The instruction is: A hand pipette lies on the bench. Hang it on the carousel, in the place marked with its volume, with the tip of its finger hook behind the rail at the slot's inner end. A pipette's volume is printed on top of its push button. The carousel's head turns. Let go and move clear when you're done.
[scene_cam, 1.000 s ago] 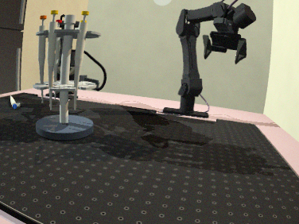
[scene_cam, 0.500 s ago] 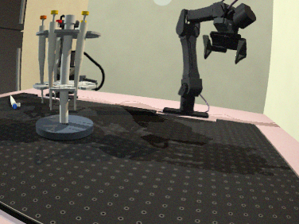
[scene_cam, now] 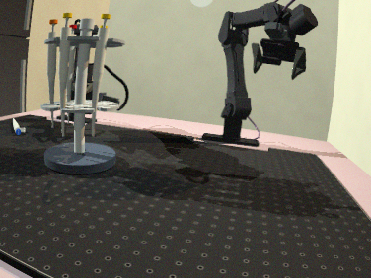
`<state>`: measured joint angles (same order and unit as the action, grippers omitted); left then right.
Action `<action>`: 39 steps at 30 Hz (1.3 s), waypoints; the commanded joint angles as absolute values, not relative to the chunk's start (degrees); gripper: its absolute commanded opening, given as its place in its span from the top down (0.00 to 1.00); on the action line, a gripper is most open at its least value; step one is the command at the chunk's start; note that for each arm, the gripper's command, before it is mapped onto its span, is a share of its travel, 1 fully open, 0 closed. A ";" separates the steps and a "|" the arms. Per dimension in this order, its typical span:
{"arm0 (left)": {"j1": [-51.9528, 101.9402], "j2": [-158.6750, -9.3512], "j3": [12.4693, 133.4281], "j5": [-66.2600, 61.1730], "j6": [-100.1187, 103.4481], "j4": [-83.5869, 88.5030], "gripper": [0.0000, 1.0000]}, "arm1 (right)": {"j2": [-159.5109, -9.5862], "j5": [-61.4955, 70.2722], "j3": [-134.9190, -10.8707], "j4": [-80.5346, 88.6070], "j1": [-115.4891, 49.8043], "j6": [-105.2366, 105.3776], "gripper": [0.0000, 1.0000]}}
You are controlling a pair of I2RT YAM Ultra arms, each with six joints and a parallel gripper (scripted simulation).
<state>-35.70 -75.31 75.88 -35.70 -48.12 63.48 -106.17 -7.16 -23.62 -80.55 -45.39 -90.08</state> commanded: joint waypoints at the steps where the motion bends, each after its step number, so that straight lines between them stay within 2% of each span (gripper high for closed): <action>1: -36.23 -75.39 76.75 -36.88 -48.53 62.82 0.00 | -103.39 -7.87 -21.48 -83.16 -46.31 -89.73 0.51; 10: -36.23 -75.39 76.75 -36.88 -48.53 62.82 0.00 | -102.99 -7.73 -20.63 -83.08 -46.08 -89.98 0.51; 11: -36.23 -75.39 76.75 -36.88 -48.53 62.82 0.00 | -100.42 -8.66 -18.59 -81.31 -45.05 -87.75 0.00; 22: -36.23 -75.39 76.75 -36.88 -48.53 62.82 0.00 | -76.53 -10.25 -13.59 -62.03 -37.87 -68.45 0.00; 24: -36.23 -75.39 76.75 -36.88 -48.53 62.82 0.00 | -76.53 -10.25 -13.59 -62.03 -37.87 -68.45 0.00; 32: -36.23 -75.39 76.75 -36.88 -48.53 62.82 0.00 | -54.56 -7.69 -14.40 -34.90 -29.06 -55.02 0.00; 39: -36.23 -75.39 76.75 -36.88 -48.53 62.82 0.00 | -42.37 -0.94 -19.77 -11.72 -17.54 -46.19 0.00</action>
